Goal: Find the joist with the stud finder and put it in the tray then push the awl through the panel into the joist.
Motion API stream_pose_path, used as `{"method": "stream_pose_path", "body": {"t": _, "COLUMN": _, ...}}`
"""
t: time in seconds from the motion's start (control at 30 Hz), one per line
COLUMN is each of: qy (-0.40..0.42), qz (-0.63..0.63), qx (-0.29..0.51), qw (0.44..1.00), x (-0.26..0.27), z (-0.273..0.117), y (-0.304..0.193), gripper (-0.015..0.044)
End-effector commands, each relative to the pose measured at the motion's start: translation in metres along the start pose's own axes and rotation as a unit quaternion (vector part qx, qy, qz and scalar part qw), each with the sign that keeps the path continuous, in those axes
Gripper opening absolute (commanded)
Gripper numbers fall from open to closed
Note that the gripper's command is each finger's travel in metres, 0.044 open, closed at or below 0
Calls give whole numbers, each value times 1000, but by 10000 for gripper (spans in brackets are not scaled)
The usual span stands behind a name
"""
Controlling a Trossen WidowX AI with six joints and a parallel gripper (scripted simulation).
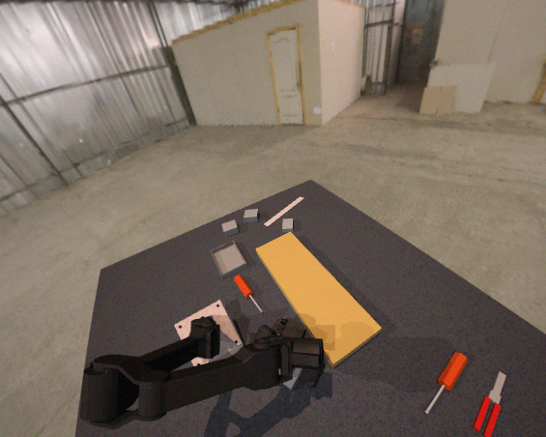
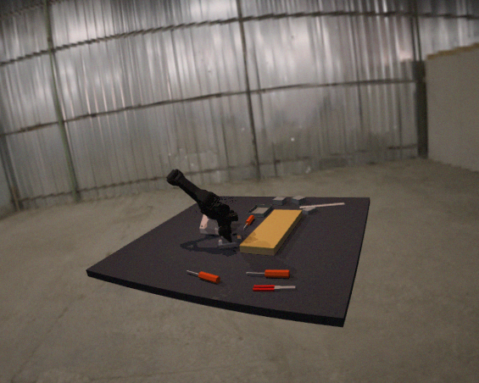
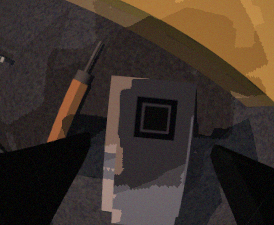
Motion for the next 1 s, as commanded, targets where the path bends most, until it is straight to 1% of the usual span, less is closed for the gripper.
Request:
{"method": "stream_pose_path", "body": {"t": 0.0, "qy": 2, "qz": -3, "qx": -1, "qw": 1000, "x": 1, "z": 6, "y": -2, "gripper": 440}}
{"method": "stream_pose_path", "body": {"t": 0.17, "qy": 1, "qz": -3, "qx": -1, "qw": 1000, "x": 1, "z": 11, "y": -5, "gripper": 440}}
{"method": "stream_pose_path", "body": {"t": 0.27, "qy": 1, "qz": -3, "qx": -1, "qw": 1000, "x": 1, "z": 11, "y": -5, "gripper": 361}}
{"method": "stream_pose_path", "body": {"t": 0.97, "qy": 1, "qz": -3, "qx": -1, "qw": 1000, "x": 1, "z": 11, "y": -5, "gripper": 221}}
Point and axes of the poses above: the point midway between the two fingers, 35 mm back from their tips, its own z axis out along the fingers, its own x axis across the jaws, y = z × x, the point moved 10 cm from there along -z, back along the fingers, and after that the axes turned 14 degrees about z, right-handed, at the moved point
